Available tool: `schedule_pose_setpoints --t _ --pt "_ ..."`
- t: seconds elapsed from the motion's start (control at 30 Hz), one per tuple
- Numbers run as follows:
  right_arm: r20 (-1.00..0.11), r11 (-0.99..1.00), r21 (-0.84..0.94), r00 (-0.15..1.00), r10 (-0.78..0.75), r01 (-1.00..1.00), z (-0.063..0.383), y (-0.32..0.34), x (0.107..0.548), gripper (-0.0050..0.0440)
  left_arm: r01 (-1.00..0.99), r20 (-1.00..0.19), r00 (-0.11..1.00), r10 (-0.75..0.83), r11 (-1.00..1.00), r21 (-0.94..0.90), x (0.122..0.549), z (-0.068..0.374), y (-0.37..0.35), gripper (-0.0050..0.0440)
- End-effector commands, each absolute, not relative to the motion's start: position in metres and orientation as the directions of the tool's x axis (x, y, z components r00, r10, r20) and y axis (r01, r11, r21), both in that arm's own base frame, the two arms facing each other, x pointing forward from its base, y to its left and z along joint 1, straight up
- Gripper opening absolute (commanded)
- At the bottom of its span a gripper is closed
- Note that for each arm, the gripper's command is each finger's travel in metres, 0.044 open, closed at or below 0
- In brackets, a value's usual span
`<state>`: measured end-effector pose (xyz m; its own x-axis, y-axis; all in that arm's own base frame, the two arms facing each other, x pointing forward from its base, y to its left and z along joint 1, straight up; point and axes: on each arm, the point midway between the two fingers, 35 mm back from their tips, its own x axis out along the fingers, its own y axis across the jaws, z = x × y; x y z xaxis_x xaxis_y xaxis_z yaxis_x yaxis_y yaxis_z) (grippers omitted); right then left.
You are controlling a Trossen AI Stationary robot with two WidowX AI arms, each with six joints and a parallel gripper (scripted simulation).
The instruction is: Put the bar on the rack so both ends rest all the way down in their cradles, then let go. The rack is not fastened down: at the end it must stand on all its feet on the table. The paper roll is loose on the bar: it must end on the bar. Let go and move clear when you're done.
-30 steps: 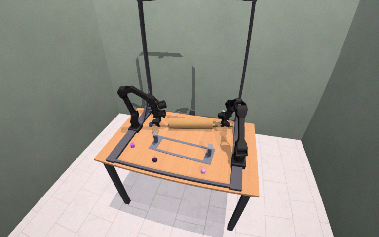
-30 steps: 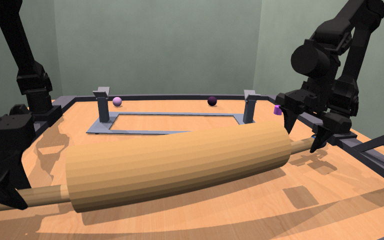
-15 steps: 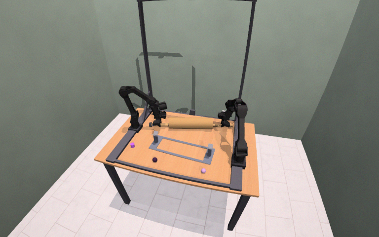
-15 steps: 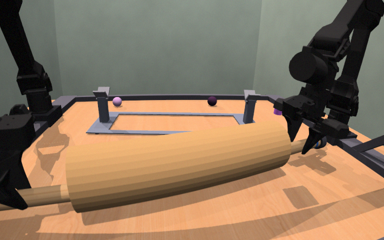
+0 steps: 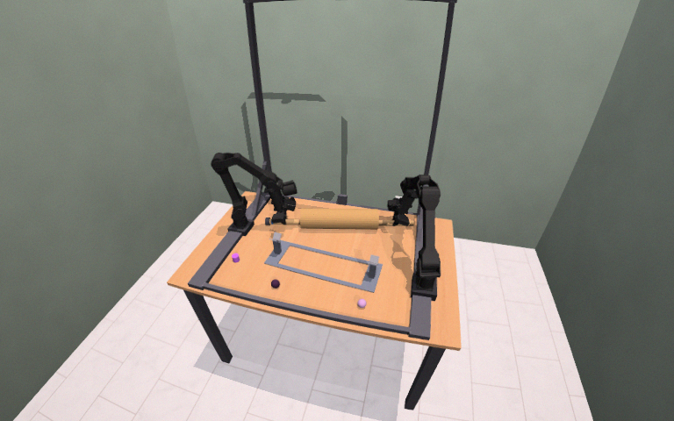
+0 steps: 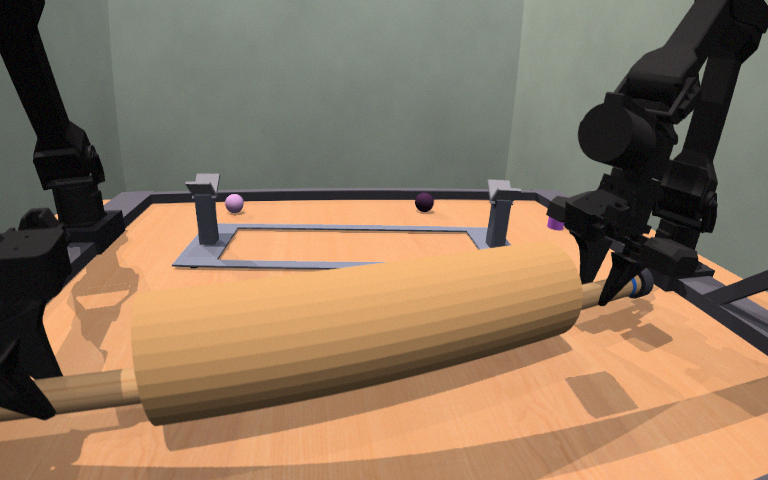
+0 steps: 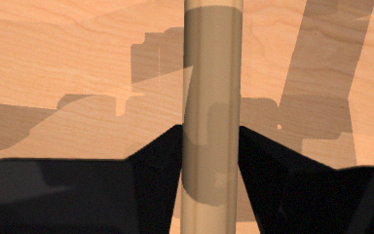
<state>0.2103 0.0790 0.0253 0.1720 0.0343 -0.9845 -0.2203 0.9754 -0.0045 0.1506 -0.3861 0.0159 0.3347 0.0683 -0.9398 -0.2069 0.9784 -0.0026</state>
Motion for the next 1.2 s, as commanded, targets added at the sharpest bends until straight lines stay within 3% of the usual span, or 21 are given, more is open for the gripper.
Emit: schedule_pose_setpoints --t 0.0,0.8,1.17 --pt "-0.985 0.975 -0.005 0.17 0.034 -0.221 0.024 0.078 0.21 0.005 -0.209 -0.939 0.339 0.067 0.978 -0.006 0.152 0.019 -0.385 0.005" --pt "-0.978 0.975 0.006 0.202 0.052 -0.224 0.049 0.082 0.216 0.005 -0.204 -0.939 0.345 0.005 0.976 -0.069 0.15 0.054 -0.396 0.005" --pt "-0.976 0.975 0.006 0.21 0.053 -0.221 0.083 0.081 0.217 0.005 -0.202 -0.937 0.35 0.001 0.976 -0.075 0.15 0.087 -0.395 0.005"
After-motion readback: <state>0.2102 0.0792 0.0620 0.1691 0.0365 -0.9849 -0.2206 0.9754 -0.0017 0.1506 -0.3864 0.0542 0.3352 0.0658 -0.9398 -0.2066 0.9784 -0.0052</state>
